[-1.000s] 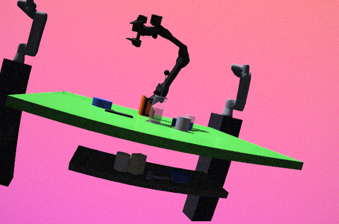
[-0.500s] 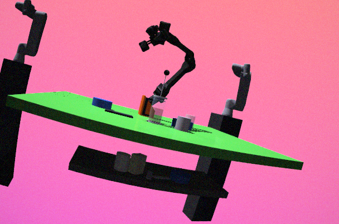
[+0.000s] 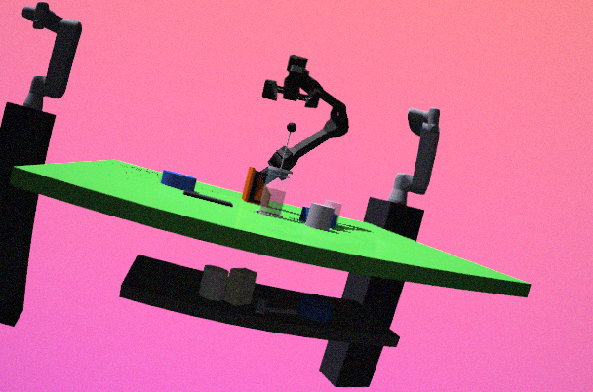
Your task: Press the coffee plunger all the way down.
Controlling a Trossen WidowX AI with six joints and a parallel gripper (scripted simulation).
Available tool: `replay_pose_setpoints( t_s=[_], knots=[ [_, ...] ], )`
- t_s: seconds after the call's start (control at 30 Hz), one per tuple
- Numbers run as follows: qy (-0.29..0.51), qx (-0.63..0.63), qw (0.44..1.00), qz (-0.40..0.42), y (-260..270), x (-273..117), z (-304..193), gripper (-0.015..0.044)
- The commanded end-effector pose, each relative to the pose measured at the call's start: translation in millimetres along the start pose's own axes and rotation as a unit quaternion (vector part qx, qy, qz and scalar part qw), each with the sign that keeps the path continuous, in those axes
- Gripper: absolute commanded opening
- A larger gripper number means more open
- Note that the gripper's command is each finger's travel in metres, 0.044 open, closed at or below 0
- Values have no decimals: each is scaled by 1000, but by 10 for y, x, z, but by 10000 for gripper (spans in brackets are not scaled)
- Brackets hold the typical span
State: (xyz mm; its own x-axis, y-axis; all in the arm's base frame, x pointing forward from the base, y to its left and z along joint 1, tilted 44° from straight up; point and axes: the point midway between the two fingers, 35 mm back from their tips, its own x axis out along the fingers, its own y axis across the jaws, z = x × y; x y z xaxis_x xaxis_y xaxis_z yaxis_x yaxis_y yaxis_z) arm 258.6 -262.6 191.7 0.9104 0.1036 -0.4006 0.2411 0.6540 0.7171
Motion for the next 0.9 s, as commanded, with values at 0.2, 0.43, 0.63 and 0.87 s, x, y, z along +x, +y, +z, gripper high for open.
replay_pose_setpoints(
  t_s=[0.2,0.43,0.63,0.87],
  knots=[
    [2,-47,998,29,118,258,-479,440],
    [2,-48,998,29,118,327,-478,440],
    [3,-48,998,29,121,425,-476,440],
    [2,-48,998,29,130,539,-476,440]
  ],
)
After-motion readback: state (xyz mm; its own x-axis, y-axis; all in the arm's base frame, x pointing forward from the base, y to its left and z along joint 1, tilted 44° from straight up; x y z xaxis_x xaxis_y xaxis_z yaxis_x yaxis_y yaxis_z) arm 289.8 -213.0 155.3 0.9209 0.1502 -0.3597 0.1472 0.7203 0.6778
